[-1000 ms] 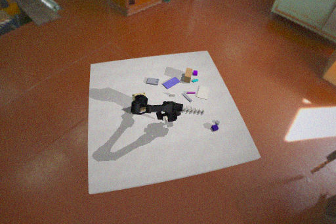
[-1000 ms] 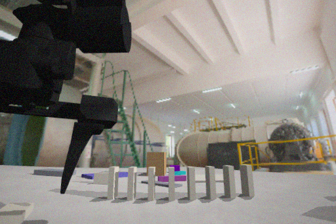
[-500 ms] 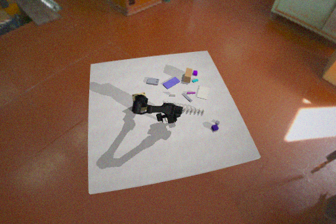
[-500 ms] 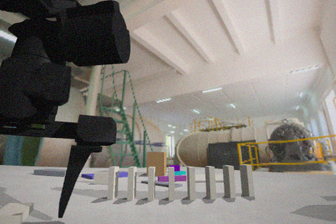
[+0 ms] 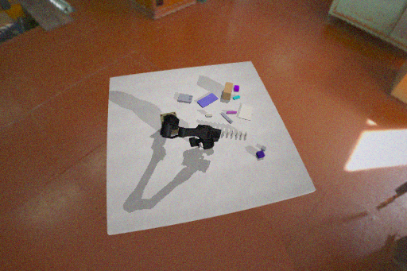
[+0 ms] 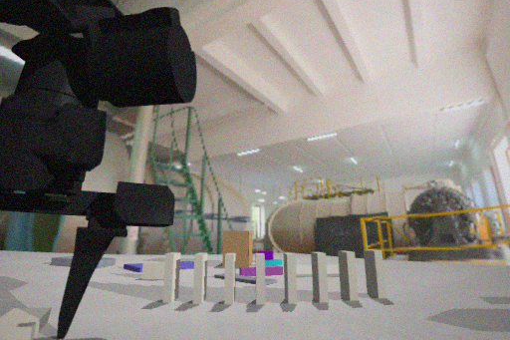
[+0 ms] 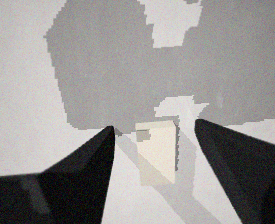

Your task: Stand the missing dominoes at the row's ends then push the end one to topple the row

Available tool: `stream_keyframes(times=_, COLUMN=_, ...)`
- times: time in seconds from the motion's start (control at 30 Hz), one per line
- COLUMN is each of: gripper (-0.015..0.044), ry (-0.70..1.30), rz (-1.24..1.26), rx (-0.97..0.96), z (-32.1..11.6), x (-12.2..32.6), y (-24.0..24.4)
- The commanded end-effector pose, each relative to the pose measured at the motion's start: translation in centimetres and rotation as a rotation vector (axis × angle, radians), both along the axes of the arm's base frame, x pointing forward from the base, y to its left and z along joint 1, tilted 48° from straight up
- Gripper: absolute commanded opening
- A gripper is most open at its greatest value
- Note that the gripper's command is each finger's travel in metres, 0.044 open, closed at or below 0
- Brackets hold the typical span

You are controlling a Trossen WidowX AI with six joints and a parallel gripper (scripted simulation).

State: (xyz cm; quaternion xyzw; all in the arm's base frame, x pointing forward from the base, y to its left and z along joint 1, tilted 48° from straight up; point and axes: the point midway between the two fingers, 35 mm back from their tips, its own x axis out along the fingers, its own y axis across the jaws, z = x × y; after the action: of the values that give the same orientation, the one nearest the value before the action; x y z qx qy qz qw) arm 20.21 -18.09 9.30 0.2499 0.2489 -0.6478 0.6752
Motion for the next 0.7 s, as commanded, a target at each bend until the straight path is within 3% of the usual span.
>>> stream_keyframes(times=0.0, gripper=0.0177, ry=0.004, rz=0.004, rx=0.004, z=-0.1, x=0.0, y=0.0)
stream_keyframes(times=0.1, gripper=0.0107, ry=0.004, rz=0.004, rx=0.004, z=-0.1, x=0.0, y=0.0)
stream_keyframes(times=0.43, gripper=0.0107, ry=0.004, rz=0.004, rx=0.004, z=0.0, x=0.0, y=0.1)
stream_keyframes(times=0.67, gripper=0.0107, ry=0.005, rz=0.004, rx=0.007, z=3.2, x=-0.5, y=3.9)
